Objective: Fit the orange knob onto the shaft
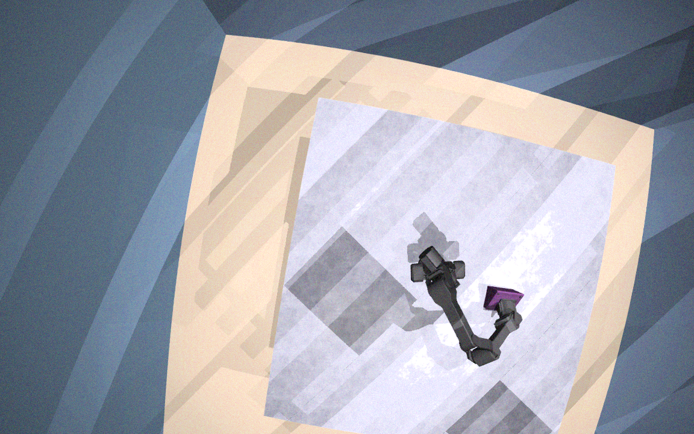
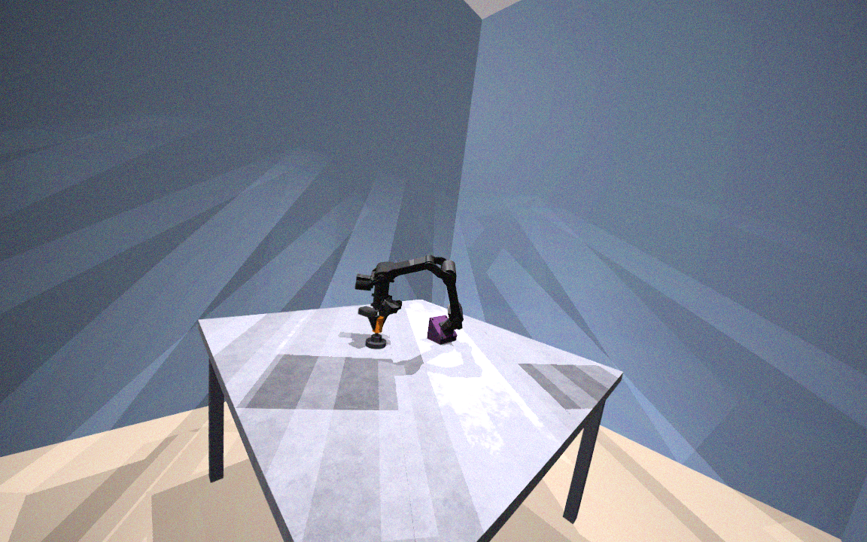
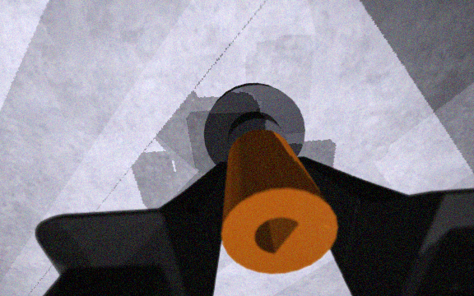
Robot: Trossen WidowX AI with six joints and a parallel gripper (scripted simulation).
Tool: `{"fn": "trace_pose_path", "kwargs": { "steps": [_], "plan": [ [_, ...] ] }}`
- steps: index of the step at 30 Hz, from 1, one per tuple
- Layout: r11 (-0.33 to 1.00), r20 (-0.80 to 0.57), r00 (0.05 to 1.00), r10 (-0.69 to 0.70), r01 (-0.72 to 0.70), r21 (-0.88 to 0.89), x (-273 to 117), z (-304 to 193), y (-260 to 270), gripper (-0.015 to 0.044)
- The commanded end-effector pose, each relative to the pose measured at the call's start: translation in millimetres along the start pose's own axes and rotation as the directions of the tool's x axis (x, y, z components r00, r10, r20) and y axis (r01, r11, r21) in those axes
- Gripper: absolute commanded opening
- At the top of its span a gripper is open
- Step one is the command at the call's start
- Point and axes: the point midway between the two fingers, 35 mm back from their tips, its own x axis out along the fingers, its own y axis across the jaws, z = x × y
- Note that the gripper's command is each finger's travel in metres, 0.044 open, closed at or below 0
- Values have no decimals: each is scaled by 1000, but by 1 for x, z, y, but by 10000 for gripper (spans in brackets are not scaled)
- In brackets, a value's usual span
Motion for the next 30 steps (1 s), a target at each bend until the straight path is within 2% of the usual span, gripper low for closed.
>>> {"fn": "trace_pose_path", "kwargs": {
  "steps": [1,12,19,30],
  "plan": [
    [1000,1,1000,-1,1,-4,1,1,0,0],
    [1000,1,1000,-1,1,-13,-4,0,0,0],
    [977,1,1000,-1,1,-211,-3,-2,0,0],
    [977,1,1000,-1,1,-211,-2,0,0,0]
  ]
}}
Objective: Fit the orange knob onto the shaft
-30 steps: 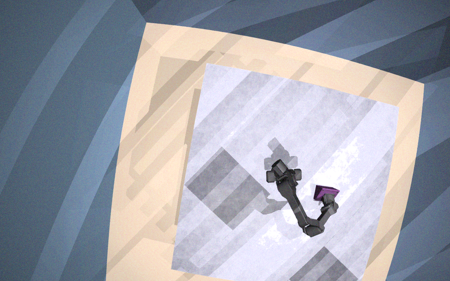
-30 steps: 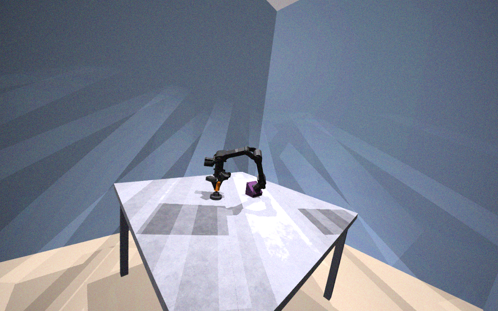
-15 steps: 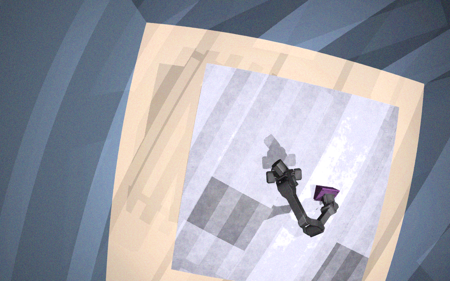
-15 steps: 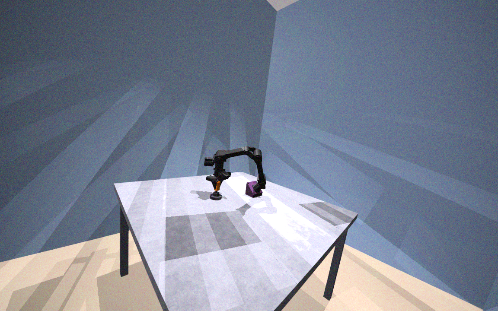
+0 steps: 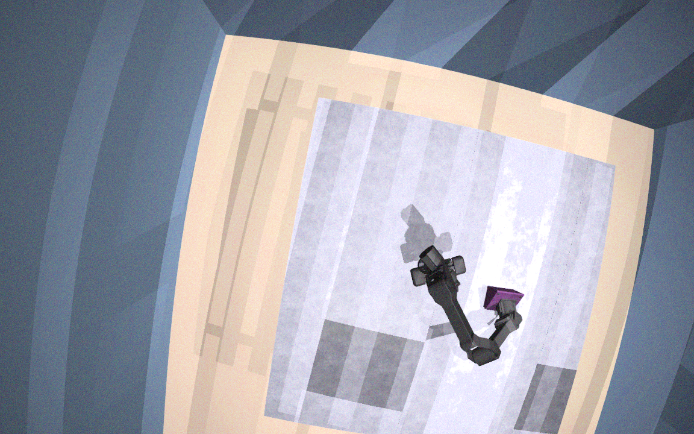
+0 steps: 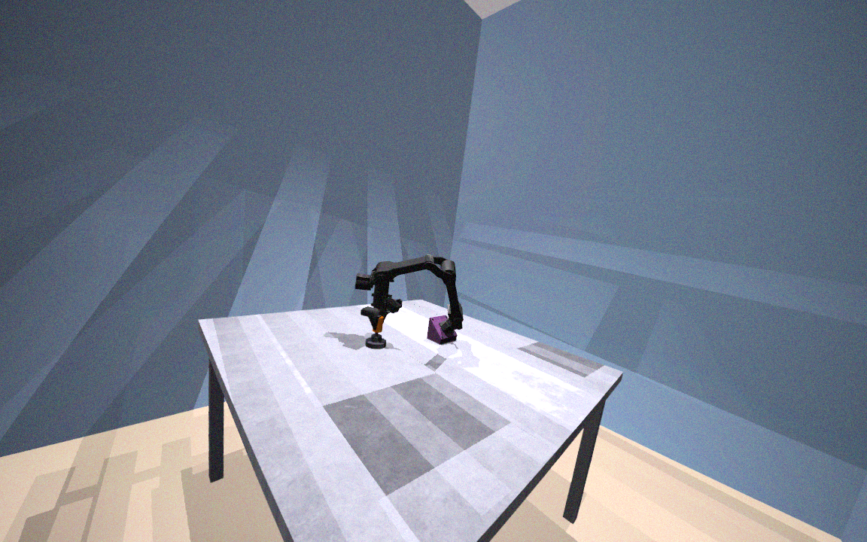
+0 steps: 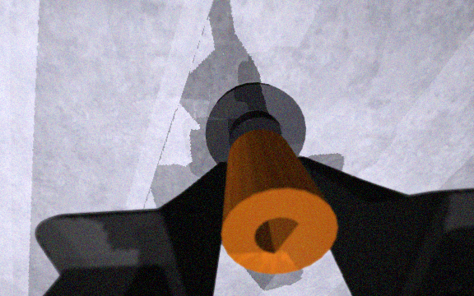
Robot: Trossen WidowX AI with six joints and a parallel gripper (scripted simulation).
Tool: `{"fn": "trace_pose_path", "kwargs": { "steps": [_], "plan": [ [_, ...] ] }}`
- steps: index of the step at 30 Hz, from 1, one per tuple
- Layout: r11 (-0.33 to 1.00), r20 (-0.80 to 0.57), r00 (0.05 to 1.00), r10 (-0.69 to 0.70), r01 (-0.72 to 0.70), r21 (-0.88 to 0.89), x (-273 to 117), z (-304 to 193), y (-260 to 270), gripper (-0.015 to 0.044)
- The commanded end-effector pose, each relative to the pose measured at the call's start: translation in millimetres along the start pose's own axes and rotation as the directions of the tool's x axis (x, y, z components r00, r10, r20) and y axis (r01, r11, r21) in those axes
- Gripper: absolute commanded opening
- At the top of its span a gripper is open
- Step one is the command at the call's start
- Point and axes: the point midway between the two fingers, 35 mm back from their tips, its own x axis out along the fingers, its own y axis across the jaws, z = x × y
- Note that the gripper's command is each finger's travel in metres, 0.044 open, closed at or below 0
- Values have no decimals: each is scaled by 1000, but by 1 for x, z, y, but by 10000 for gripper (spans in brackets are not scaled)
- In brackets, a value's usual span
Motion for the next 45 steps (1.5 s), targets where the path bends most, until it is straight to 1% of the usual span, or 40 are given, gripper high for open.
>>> {"fn": "trace_pose_path", "kwargs": {
  "steps": [1,24,30,32,37,45],
  "plan": [
    [1000,-2,1000,0,0,-10,0,1,-1,0],
    [1000,-2,1000,0,0,-10,3,0,-1,0],
    [1000,-2,1000,0,0,-10,-3,0,-1,0],
    [999,-2,1000,0,0,-36,-3,0,-1,0],
    [978,-2,1000,0,0,-207,-2,-1,-1,0],
    [976,-2,1000,0,0,-217,0,0,0,0]
  ]
}}
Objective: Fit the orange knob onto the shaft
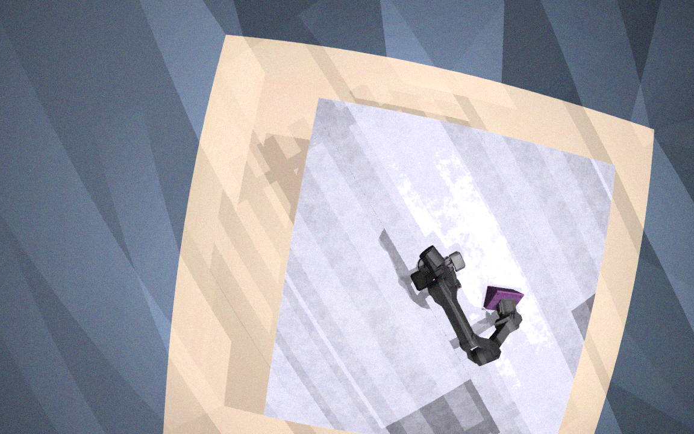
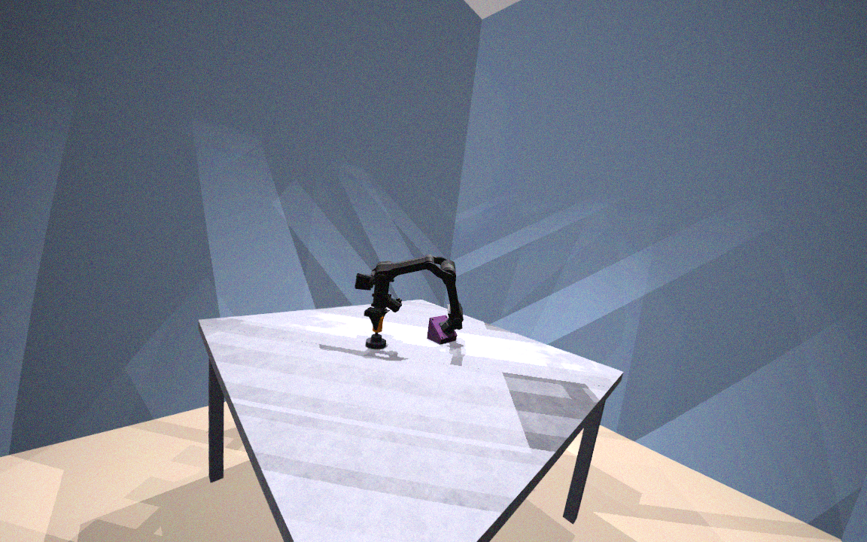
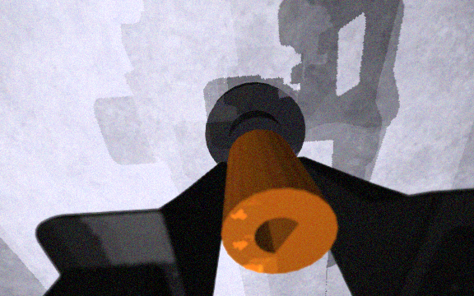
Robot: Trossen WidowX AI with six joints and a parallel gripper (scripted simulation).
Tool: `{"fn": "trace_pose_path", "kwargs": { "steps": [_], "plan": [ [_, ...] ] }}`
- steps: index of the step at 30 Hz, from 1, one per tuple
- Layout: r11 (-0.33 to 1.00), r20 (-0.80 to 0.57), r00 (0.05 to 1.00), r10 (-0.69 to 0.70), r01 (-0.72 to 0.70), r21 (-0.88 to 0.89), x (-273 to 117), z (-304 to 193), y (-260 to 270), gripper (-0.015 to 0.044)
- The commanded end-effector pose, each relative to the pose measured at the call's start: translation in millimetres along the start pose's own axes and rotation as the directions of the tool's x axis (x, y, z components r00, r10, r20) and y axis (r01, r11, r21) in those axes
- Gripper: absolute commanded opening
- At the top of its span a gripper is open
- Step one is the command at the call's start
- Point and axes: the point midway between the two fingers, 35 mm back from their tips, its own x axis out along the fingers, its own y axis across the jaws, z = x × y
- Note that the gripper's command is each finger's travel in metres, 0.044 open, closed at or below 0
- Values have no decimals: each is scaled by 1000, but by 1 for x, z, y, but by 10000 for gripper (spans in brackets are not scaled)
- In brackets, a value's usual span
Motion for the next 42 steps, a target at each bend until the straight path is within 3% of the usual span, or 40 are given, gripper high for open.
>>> {"fn": "trace_pose_path", "kwargs": {
  "steps": [1,34,38,42],
  "plan": [
    [1000,-1,1000,0,0,-16,1,0,0,0],
    [1000,-1,1000,1,-1,-16,-3,0,0,0],
    [997,-1,1000,1,0,72,-3,0,0,0],
    [959,-1,1000,1,0,284,-2,0,0,0]
  ]
}}
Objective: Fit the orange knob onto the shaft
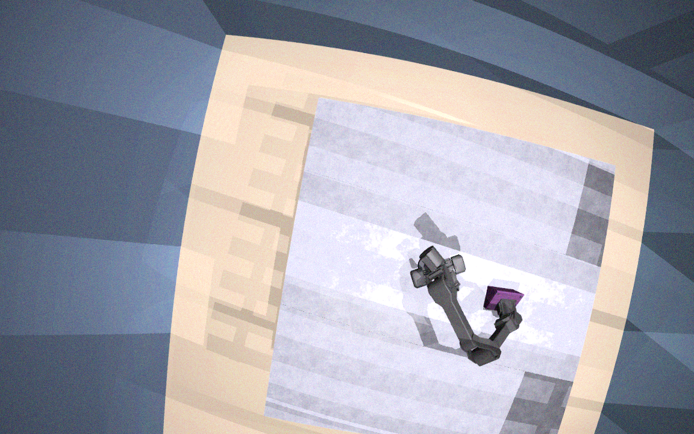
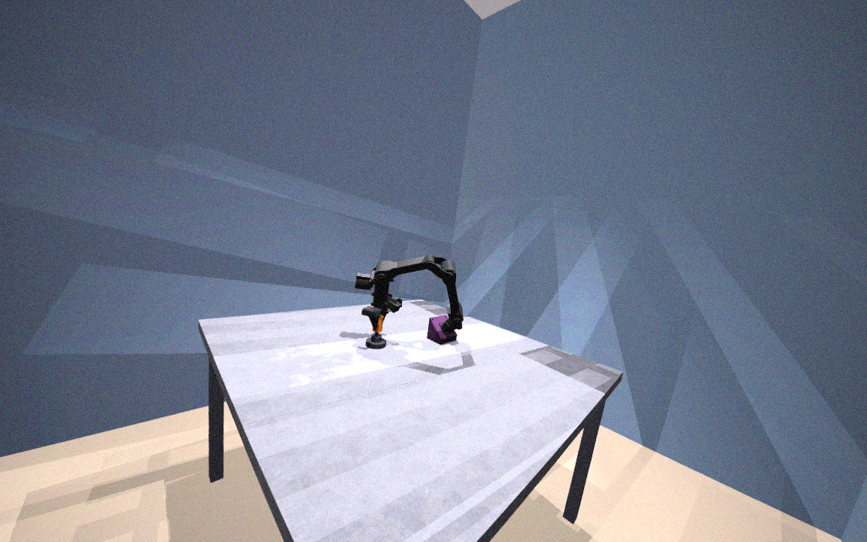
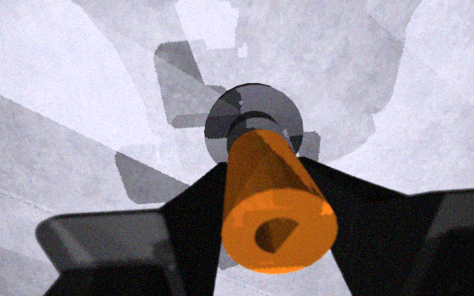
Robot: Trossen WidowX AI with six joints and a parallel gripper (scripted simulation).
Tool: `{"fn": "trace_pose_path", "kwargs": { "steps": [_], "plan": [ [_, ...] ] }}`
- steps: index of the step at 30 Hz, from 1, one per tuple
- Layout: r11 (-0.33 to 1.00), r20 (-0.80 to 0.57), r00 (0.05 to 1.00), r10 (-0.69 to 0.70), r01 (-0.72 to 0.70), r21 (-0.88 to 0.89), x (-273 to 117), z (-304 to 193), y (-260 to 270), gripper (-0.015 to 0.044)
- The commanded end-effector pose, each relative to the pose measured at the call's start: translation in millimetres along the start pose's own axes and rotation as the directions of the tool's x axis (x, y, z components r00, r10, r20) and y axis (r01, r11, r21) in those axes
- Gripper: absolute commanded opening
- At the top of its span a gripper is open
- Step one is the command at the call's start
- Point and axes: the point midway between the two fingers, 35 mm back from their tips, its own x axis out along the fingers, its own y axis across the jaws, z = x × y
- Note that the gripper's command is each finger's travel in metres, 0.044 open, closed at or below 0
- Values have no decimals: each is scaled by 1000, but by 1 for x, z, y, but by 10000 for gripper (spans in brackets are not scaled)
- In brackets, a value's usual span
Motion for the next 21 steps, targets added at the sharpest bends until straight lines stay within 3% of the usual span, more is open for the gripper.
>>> {"fn": "trace_pose_path", "kwargs": {
  "steps": [1,5,10,16,21],
  "plan": [
    [979,-2,1000,2,-1,202,0,-1,1,0],
    [898,-2,1000,1,-1,441,1,-1,1,0],
    [702,-2,1000,1,0,712,3,-1,2,0],
    [358,-2,1000,1,1,934,4,0,1,0],
    [19,-2,1000,1,2,1000,3,0,0,0]
  ]
}}
